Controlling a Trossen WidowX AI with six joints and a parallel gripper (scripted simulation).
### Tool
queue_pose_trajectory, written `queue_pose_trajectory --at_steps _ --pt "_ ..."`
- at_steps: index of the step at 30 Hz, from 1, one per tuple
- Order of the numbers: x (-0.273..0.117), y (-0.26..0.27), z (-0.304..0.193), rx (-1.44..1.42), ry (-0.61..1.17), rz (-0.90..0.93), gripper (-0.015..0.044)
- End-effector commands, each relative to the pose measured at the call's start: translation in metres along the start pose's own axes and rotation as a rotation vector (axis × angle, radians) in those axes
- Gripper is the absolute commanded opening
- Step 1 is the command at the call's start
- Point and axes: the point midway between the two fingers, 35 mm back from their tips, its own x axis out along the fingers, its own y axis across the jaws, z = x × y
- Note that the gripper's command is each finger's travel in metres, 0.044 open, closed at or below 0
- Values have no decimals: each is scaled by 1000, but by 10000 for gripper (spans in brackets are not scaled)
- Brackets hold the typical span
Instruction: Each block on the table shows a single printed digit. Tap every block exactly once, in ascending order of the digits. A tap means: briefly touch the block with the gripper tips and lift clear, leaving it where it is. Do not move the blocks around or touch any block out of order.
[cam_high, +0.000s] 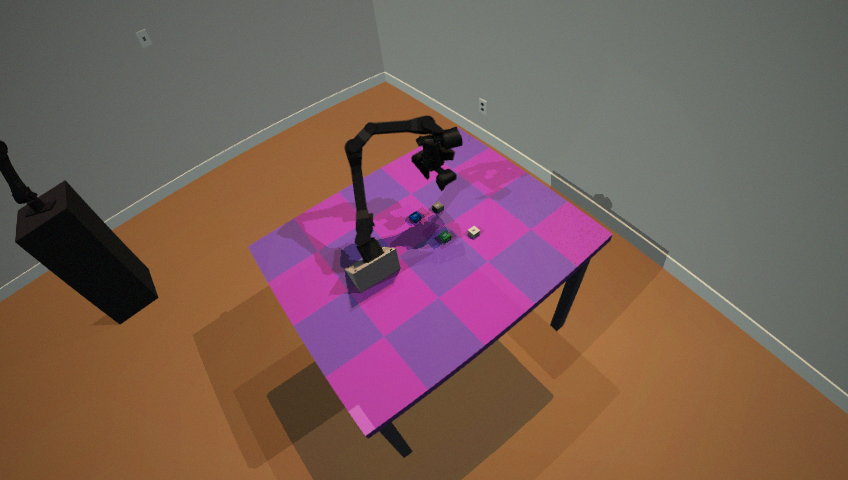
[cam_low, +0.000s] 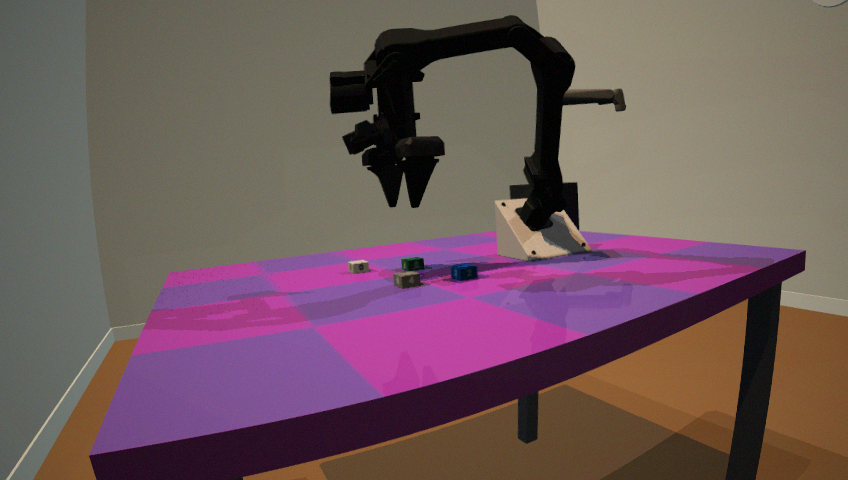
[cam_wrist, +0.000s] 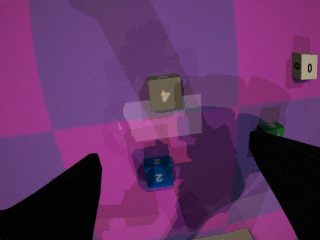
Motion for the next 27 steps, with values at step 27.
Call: queue_pose_trajectory --at_steps 27 --pt "-3 -178 27 3 -4 -9 400"
